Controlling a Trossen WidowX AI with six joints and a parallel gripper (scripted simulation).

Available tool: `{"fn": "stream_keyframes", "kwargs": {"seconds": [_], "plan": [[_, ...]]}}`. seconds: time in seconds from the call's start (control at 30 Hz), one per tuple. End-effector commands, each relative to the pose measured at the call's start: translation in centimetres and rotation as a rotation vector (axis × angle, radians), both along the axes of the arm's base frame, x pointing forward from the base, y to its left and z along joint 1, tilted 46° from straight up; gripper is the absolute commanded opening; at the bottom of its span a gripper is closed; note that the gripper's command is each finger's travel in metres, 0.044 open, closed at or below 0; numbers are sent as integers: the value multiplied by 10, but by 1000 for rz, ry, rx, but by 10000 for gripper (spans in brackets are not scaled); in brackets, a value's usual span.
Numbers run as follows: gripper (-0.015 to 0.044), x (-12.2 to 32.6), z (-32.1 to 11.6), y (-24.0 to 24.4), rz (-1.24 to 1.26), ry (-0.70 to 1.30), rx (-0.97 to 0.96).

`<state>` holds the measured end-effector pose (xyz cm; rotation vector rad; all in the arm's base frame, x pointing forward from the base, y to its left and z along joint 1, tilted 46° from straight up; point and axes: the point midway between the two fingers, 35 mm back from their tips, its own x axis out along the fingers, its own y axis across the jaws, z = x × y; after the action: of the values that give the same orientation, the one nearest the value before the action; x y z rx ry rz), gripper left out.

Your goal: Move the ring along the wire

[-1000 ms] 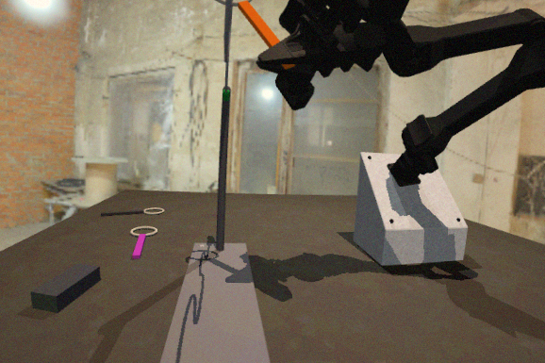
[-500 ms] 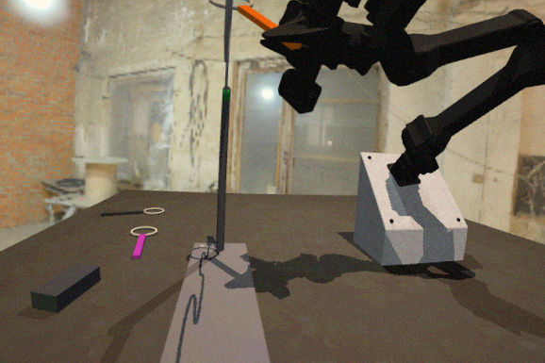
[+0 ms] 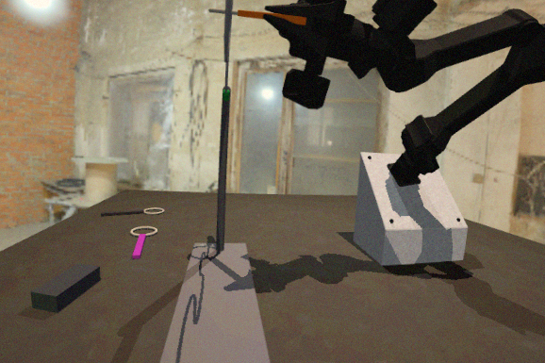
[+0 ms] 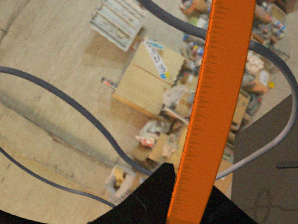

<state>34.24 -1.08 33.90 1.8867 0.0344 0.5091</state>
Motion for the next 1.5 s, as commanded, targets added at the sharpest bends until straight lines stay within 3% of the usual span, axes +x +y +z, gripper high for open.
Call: {"fn": "stream_keyframes", "kwargs": {"seconds": [0.0, 1.0, 1.47], "plan": [[-150, -1, 6, -3, 2, -15, 101], [-150, -6, 36, -29, 34, -112, 700], [-150, -5, 35, -23, 38, -123, 761]]}}
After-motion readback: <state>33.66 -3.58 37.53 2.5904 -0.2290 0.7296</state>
